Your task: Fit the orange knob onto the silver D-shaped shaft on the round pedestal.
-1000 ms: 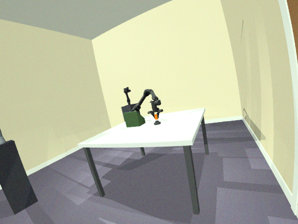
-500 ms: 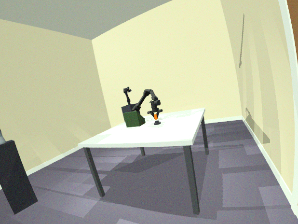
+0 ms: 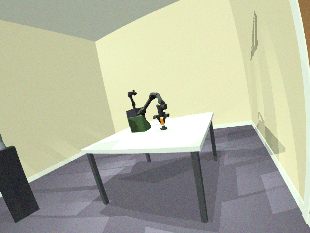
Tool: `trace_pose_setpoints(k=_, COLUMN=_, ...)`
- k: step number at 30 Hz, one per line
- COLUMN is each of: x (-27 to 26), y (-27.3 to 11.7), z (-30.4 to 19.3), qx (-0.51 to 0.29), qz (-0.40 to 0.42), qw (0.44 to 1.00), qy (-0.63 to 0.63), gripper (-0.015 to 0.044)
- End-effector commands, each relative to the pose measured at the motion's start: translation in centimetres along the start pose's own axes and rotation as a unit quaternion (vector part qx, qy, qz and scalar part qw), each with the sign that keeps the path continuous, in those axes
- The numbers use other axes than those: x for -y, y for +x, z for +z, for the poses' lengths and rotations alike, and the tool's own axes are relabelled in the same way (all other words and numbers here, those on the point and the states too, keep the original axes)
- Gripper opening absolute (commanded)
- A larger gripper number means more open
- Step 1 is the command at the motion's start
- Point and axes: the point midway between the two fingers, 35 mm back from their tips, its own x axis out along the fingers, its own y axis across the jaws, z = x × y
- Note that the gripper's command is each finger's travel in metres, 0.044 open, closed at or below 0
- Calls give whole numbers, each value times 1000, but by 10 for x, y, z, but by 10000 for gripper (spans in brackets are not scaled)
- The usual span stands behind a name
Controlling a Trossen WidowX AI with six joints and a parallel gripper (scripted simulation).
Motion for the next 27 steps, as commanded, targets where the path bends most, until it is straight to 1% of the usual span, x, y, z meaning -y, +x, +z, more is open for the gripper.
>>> trace_pose_setpoints(k=1, x=5, y=-4, z=-1, qx=-2, qz=-5, qw=1000, qy=-3, gripper=0)
trace_pose_setpoints(k=27, x=3, y=-1, z=0, qx=-2, qz=-5, qw=1000, qy=-3, gripper=0)
